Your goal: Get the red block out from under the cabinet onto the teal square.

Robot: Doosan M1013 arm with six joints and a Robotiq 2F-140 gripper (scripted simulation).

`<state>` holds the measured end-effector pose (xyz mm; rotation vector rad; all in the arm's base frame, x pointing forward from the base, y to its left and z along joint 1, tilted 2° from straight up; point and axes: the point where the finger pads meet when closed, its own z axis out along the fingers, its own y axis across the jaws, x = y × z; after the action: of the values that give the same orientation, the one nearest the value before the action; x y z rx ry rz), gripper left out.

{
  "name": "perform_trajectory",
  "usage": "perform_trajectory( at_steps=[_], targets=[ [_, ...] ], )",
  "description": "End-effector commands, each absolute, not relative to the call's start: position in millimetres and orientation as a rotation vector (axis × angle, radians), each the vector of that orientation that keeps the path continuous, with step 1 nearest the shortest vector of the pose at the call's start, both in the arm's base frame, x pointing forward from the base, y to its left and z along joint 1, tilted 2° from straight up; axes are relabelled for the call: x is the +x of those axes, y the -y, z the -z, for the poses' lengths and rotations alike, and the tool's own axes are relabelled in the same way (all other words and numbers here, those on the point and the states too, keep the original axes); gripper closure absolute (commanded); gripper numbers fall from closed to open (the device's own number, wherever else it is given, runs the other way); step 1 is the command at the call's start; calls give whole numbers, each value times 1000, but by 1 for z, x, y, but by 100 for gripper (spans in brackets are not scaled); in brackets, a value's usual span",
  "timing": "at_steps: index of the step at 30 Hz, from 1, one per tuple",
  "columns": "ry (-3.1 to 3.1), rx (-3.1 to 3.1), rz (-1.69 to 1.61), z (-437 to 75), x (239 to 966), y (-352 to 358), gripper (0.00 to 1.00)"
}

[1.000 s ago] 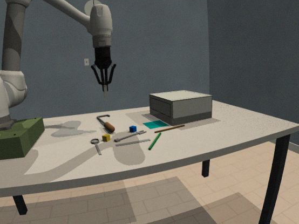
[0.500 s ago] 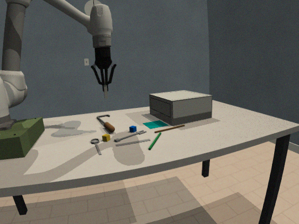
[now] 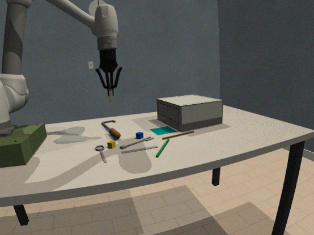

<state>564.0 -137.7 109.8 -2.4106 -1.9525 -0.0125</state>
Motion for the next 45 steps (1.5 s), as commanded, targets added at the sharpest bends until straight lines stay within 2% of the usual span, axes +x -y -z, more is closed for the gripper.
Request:
perform_trajectory(
  at_steps=[1,20,21,45],
  targets=[
    [1953,-2411,13,-110,564,138,100],
    [2174,-2213,18,-110,564,137,100],
    [2174,-2213,18,-110,564,137,66],
    [2174,-2213,18,-110,564,137,66]
  ],
)
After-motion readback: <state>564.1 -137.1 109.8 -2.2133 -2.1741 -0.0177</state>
